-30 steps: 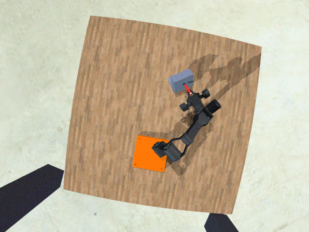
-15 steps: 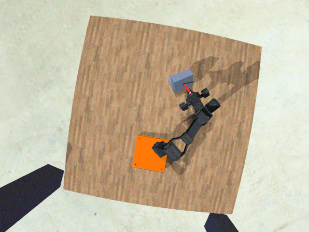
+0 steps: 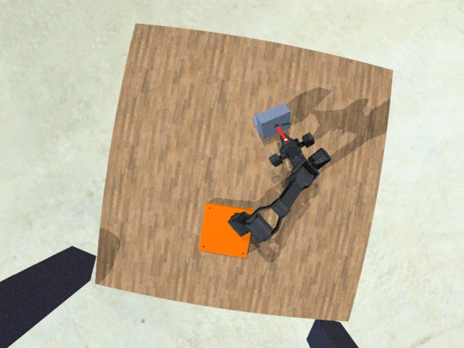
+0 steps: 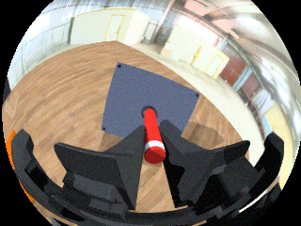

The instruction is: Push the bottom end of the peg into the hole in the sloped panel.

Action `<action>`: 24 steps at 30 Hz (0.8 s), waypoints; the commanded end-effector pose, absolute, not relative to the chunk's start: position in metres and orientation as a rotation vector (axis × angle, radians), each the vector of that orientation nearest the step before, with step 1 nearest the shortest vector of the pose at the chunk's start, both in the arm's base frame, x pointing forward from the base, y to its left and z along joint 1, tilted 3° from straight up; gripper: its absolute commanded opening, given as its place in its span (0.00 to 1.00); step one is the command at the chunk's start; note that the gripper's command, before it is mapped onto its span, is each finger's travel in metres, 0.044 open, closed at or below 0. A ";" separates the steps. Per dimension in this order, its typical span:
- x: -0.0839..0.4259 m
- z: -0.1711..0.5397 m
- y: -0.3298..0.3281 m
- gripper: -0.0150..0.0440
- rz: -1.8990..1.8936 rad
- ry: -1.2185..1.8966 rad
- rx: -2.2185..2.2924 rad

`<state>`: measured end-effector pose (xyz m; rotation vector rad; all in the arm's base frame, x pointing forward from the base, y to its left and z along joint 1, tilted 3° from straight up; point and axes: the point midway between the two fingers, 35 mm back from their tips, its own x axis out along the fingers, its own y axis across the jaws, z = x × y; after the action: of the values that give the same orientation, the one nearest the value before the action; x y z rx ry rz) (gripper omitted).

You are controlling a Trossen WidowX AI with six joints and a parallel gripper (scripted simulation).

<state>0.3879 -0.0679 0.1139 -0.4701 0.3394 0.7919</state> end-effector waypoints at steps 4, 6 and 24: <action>0.388 0.112 -0.067 0.25 0.794 0.335 -0.476; 0.388 0.111 -0.067 0.25 0.794 0.335 -0.476; 0.393 0.107 -0.063 0.25 0.794 0.335 -0.475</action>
<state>0.3916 -0.0638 0.1101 -0.4833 0.3276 0.7956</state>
